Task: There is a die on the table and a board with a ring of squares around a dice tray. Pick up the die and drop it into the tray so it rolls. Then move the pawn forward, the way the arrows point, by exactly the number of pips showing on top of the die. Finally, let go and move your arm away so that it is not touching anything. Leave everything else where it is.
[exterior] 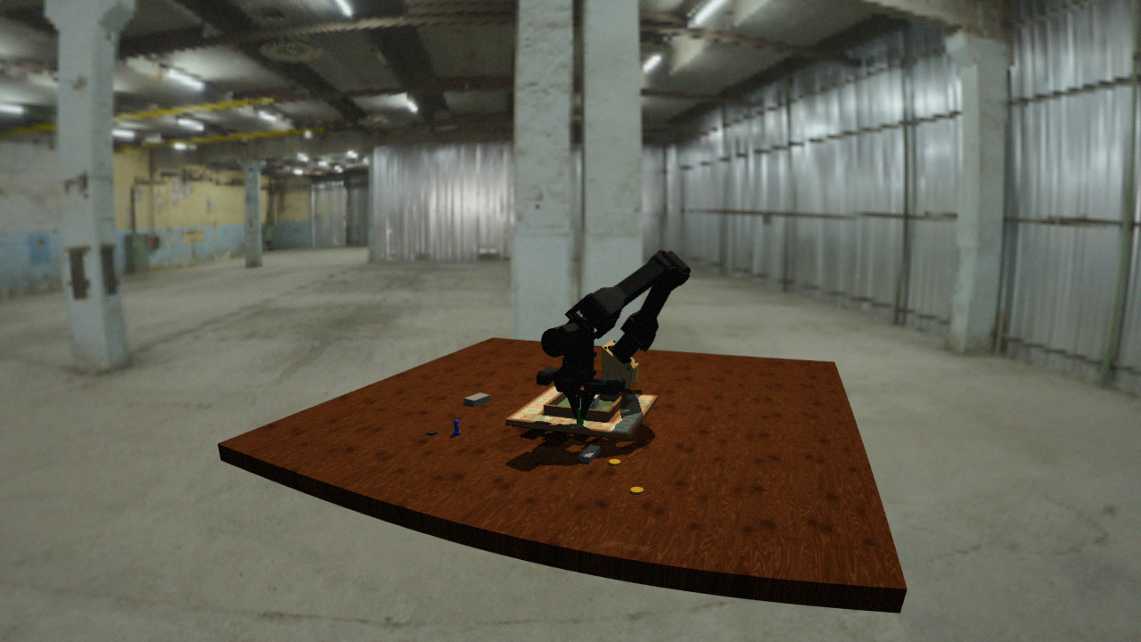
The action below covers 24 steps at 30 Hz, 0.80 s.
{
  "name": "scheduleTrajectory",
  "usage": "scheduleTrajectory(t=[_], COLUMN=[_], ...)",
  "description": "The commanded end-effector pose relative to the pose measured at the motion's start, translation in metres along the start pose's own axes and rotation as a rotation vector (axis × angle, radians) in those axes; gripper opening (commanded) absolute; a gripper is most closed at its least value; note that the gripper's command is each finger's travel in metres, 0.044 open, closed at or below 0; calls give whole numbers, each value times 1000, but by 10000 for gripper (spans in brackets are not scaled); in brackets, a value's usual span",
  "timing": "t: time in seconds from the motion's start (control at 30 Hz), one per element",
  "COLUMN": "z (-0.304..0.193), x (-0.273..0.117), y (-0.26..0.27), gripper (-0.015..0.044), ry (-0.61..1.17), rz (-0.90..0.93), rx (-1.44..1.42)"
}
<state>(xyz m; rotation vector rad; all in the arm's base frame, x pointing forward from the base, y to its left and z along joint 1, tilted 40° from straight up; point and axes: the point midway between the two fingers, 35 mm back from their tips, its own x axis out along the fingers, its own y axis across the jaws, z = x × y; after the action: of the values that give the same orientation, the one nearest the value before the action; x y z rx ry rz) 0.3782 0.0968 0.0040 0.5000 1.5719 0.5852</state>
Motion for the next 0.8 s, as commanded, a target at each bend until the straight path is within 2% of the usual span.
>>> scheduleTrajectory(t=[0.0,0.3,0.43,0.53,0.67,0.77], z=[0,0,1,0,-1,-32], x=[0,-3,-47,-49,-56,-80], y=[0,0,-1,-1,-3,-21], gripper=[26,263,368,440,440,440], ry=[0,1,10,10,10,6], rz=[0,0,2,2,1,-15], rx=[0,1,9,10,9,-7])
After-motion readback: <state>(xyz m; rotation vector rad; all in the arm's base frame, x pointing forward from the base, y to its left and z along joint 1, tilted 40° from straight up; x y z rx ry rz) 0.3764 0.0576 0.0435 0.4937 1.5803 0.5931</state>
